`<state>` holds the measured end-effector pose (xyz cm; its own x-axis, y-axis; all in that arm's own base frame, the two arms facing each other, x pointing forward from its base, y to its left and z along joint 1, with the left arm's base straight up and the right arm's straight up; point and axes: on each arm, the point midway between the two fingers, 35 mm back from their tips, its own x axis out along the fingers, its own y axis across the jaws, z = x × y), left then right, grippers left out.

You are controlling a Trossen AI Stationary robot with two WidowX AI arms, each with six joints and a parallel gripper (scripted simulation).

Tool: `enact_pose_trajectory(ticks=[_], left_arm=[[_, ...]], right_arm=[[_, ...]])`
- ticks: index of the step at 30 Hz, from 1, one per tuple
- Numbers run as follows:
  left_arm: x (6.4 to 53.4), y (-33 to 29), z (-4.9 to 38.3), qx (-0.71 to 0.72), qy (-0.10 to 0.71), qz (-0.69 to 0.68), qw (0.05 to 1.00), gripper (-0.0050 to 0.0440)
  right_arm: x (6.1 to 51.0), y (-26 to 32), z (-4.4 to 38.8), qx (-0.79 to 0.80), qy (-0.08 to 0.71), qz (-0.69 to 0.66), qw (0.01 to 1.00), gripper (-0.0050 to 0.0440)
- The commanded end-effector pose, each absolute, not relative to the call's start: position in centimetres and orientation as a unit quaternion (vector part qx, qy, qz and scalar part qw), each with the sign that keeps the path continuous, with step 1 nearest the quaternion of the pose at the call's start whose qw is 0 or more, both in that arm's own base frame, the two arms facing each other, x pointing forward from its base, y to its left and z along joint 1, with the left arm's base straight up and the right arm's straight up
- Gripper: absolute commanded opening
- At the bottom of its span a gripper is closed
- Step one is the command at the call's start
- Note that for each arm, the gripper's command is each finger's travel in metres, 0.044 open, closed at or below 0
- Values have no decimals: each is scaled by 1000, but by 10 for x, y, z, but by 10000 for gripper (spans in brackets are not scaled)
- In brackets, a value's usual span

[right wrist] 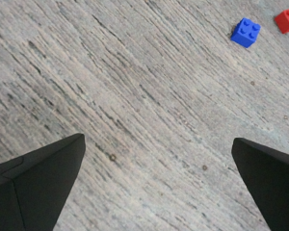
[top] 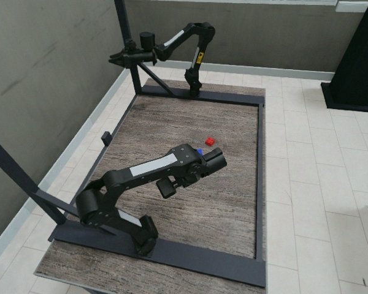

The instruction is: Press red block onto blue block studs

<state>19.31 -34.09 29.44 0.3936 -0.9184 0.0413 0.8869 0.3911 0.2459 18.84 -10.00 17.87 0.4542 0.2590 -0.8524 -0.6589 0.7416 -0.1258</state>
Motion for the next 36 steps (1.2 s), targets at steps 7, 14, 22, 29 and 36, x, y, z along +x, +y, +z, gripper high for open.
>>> enact_pose_trajectory(ticks=[7,14,22,29,36], left_arm=[[192,-339,307,86,-99,-541,830,400],[192,-339,307,86,-99,-541,830,400],[192,-339,307,86,-99,-541,830,400],[192,-339,307,86,-99,-541,830,400],[192,-339,307,86,-99,-541,830,400]], right_arm=[[190,-101,184,-236,437,273,824,400],[190,-101,184,-236,437,273,824,400],[197,-110,208,-332,393,211,831,400],[202,-115,251,-459,321,120,819,400],[200,-113,288,-541,264,52,796,400]])
